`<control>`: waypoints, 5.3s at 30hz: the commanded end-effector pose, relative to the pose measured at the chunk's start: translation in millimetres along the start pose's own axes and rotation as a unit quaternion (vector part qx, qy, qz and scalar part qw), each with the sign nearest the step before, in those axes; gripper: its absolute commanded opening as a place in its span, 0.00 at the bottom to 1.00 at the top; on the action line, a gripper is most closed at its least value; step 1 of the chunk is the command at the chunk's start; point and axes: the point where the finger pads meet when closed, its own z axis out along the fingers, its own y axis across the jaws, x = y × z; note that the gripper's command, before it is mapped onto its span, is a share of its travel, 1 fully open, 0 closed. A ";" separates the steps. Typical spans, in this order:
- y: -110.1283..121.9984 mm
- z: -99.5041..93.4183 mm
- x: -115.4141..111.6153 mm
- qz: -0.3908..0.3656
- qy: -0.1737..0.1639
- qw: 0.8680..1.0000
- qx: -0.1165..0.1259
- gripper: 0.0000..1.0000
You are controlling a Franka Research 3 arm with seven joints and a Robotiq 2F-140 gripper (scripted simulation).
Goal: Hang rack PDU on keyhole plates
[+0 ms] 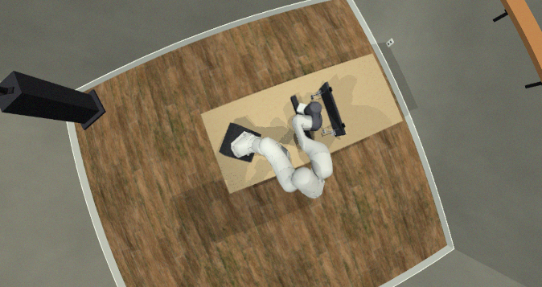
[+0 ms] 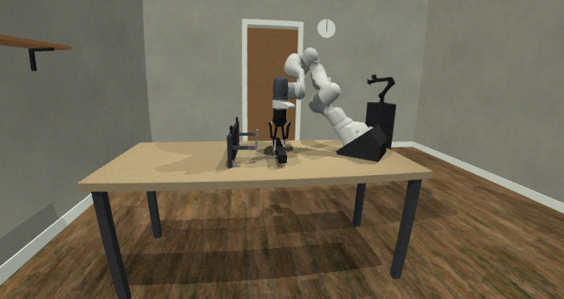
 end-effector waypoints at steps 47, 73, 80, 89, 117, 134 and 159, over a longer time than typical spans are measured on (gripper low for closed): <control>1.6 -65.7 -1.1 0.002 -0.002 1.000 0.001 0.00; 84.3 -68.9 -12.1 0.015 0.000 1.000 0.001 0.00; 85.5 -68.9 -12.3 0.015 0.000 1.000 0.001 0.00; 85.5 -68.9 -12.3 0.015 0.000 1.000 0.001 0.00; 85.5 -68.9 -12.3 0.015 0.000 1.000 0.001 0.00; 86.7 -68.2 -12.3 0.015 -0.001 1.000 -0.001 0.00; 87.1 -67.9 -12.5 0.015 0.000 1.000 -0.001 0.00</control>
